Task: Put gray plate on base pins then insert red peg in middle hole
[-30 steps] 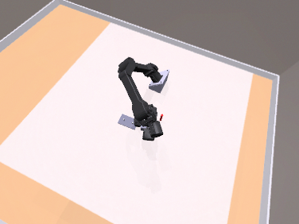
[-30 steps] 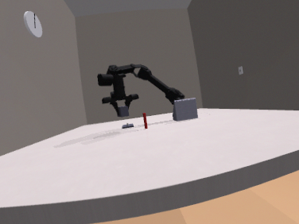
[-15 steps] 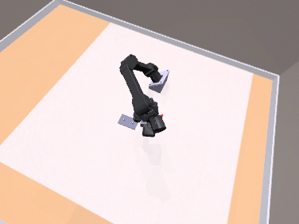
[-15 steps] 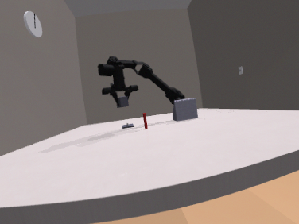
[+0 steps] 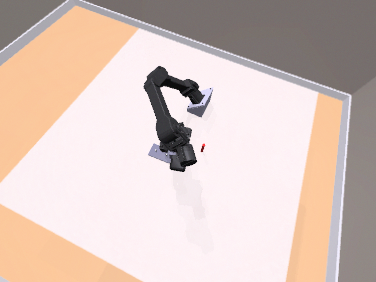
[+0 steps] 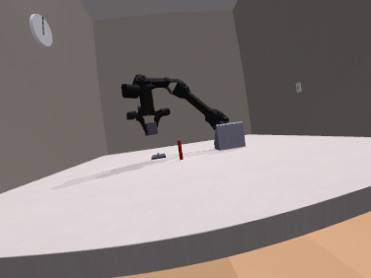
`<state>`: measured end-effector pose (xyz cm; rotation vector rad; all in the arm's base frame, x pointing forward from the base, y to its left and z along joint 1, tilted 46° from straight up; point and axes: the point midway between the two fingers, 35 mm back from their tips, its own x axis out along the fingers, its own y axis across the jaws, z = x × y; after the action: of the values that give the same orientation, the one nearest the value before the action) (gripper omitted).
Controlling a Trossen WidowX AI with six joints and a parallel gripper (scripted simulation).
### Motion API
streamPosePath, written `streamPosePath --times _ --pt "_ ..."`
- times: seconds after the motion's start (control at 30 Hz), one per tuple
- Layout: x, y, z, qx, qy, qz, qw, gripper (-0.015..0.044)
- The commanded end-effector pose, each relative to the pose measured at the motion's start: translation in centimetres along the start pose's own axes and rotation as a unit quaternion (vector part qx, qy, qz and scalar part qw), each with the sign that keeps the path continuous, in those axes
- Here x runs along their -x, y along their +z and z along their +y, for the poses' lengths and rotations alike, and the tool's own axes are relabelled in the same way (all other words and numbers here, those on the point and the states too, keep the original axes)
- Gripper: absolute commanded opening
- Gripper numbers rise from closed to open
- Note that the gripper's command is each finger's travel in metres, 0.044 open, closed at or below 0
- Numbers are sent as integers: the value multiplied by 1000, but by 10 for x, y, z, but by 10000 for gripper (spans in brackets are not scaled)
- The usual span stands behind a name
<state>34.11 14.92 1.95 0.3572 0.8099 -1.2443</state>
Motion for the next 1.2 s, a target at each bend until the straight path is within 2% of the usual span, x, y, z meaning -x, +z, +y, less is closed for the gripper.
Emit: streamPosePath --times 0.0,1.17 --pt "-4 10 -2 -7 3 -1 1000 0" --pt "-61 104 -37 -104 1 -10 994 0"
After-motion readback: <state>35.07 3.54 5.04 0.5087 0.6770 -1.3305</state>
